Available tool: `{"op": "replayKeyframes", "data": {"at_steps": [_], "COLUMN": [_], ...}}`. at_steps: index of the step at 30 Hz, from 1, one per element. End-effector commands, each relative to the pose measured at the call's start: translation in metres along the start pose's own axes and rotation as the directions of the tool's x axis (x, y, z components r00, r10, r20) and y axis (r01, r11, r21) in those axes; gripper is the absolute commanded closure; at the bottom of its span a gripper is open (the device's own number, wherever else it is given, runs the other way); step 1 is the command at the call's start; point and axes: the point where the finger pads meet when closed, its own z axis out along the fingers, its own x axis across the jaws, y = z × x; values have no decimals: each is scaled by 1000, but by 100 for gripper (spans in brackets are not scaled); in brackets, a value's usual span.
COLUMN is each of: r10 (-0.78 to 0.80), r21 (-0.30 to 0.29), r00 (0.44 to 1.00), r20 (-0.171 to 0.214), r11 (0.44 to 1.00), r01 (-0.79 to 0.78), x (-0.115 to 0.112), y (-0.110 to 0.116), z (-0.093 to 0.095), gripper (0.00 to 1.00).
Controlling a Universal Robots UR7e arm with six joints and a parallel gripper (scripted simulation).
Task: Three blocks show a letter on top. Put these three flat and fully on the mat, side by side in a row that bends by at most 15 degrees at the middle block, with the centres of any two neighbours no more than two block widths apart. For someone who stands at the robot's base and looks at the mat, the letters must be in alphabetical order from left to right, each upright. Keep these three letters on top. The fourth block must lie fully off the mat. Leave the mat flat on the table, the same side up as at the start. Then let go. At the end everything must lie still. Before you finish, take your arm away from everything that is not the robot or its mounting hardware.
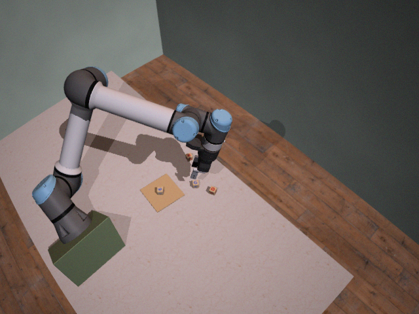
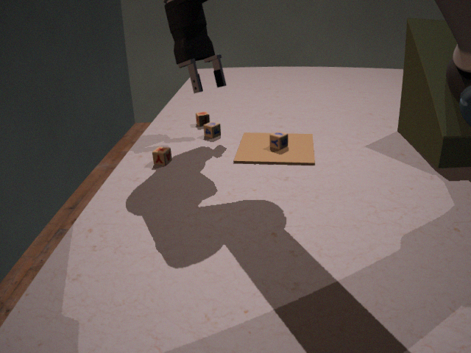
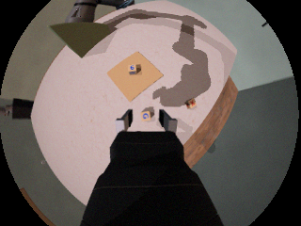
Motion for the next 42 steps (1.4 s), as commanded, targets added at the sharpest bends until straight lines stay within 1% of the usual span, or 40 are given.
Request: {"op": "replayKeyframes", "data": {"at_steps": [1, 4, 6, 8, 12, 14, 17, 42], "r10": [0, 0, 0, 0, 0, 0, 0, 0], "r21": [-2, -2, -2, -2, -2, -2, -2, -1], "r00": [1000, 1000, 1000, 1000, 1000, 1000, 1000, 1000], "r20": [0, 0, 0, 0, 0, 0, 0, 0], "r11": [1000, 1000, 1000, 1000, 1000, 1000, 1000, 1000], "r01": [0, 0, 0, 0, 0, 0, 0, 0], "x": [0, 0, -2, -7, -22, -22, -29, -30], "y": [0, 0, 5, 18, 55, 55, 70, 72], "z": [-1, -1, -3, -7, -17, -17, -21, -22], "gripper": [0, 0, 0, 0, 0, 0, 0, 0]}}
